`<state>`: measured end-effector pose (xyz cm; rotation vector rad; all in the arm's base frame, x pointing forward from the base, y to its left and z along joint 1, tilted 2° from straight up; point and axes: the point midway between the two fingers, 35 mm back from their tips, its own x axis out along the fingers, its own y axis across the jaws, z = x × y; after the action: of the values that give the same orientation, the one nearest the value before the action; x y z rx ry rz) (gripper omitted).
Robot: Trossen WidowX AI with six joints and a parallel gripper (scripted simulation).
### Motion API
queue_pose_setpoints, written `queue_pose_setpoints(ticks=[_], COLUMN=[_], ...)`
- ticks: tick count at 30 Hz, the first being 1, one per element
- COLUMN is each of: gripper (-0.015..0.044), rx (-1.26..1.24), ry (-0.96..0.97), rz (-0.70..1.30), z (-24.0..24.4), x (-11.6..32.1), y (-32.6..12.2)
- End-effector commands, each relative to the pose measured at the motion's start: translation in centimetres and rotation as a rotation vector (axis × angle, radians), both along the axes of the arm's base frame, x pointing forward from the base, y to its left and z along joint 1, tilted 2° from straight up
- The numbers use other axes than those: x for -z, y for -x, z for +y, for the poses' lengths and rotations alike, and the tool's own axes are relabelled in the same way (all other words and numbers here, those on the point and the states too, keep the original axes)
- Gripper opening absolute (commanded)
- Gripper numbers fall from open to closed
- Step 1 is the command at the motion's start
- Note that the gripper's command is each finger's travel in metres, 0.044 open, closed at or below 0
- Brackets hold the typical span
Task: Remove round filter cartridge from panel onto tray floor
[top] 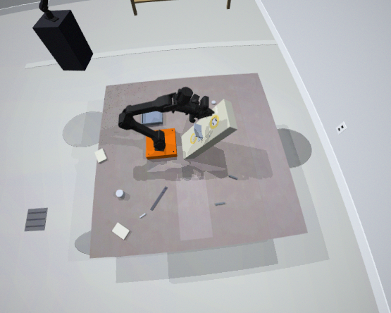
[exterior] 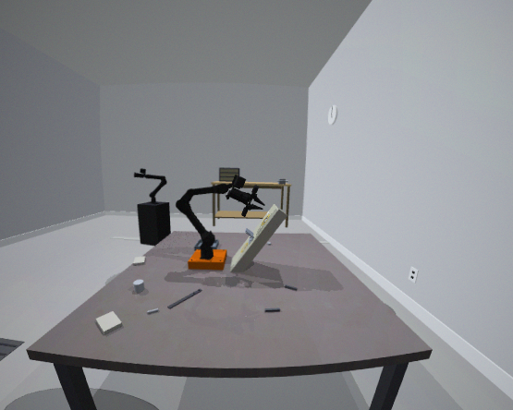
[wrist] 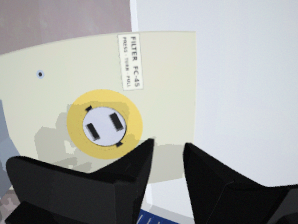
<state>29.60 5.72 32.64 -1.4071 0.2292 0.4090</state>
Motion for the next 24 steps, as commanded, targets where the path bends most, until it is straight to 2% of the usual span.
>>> queue_pose_setpoints(ticks=[1, 24], gripper=[0.0107, 0.0107], rx=[-0.289, -0.289], ry=[0.415, 0.415], rz=[0.125, 0.124], z=[-1.11, -0.93], x=[3.41, 3.91], y=[3.19, 2.33])
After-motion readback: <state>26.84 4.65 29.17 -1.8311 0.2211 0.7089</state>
